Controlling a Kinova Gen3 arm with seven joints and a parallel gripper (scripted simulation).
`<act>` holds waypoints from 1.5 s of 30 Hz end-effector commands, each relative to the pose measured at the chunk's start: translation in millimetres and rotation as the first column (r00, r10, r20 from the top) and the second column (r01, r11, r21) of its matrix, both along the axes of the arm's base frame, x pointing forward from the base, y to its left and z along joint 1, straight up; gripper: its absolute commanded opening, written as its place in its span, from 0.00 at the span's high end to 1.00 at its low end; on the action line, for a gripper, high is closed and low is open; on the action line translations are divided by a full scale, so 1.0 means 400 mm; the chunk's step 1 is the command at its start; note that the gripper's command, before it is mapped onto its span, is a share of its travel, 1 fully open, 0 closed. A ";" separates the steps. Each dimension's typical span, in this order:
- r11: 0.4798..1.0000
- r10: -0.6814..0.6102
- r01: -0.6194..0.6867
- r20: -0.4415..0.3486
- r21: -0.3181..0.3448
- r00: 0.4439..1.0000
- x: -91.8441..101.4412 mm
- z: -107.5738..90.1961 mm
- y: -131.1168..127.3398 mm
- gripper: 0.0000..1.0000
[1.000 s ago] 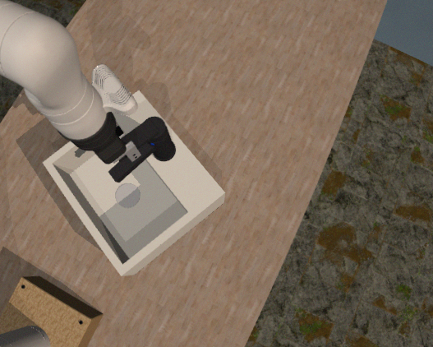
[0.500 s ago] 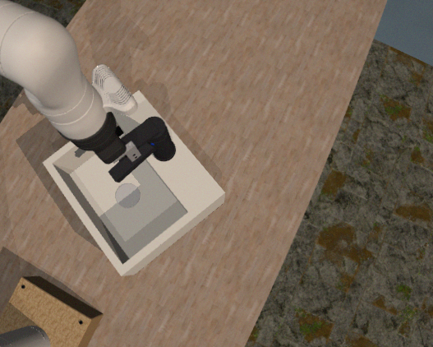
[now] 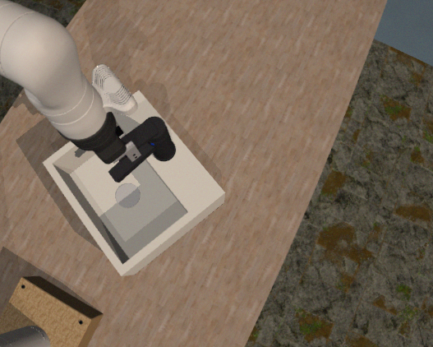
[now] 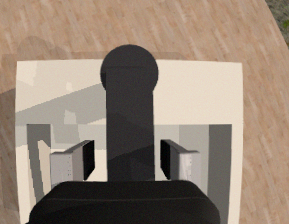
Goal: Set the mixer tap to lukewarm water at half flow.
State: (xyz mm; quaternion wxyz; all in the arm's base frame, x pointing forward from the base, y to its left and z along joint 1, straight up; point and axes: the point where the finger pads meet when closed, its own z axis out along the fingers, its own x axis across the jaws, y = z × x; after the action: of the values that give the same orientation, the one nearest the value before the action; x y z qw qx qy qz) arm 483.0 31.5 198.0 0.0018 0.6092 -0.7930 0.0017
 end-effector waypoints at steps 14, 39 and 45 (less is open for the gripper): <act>1.000 0.004 -0.004 -0.003 -0.001 1.000 -0.003 0.005 -0.003 0.00; 1.000 0.004 -0.004 0.001 -0.002 1.000 -0.002 0.042 -0.003 0.00; 1.000 0.003 -0.003 0.002 -0.002 1.000 -0.002 0.082 -0.003 0.00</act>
State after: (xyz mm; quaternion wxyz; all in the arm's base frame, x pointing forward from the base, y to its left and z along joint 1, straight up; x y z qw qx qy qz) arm 481.8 31.5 220.2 0.0027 0.6092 -0.7930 0.0008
